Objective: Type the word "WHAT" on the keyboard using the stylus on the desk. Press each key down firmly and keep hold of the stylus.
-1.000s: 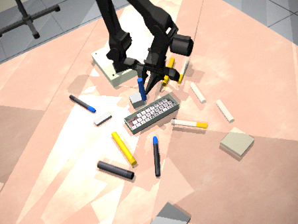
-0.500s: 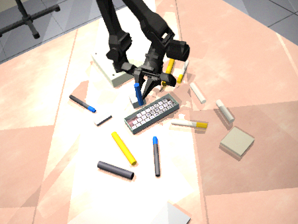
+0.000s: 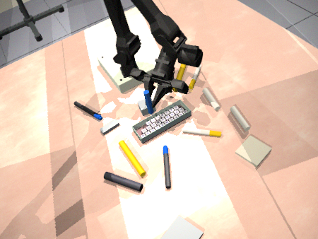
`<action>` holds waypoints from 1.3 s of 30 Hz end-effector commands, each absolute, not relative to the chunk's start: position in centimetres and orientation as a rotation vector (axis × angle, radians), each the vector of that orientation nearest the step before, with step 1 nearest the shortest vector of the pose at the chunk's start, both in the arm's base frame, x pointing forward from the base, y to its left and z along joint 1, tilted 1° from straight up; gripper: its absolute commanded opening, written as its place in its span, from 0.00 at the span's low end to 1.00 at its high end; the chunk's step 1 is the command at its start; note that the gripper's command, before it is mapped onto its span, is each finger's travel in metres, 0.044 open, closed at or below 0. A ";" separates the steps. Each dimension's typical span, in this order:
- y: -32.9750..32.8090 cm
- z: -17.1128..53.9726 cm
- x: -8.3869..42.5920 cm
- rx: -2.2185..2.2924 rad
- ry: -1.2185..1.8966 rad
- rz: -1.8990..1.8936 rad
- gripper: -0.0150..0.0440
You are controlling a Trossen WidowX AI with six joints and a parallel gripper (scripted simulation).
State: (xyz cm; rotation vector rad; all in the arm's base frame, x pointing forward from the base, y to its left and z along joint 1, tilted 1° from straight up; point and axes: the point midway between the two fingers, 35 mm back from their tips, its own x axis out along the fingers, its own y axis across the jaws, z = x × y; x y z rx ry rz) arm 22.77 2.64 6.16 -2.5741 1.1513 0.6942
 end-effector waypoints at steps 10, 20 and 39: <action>2.6 5.6 22.7 -2.578 1.154 0.702 0.39; 2.6 5.2 22.7 -2.578 1.154 0.702 0.39; 2.6 4.6 22.6 -2.578 1.154 0.702 0.39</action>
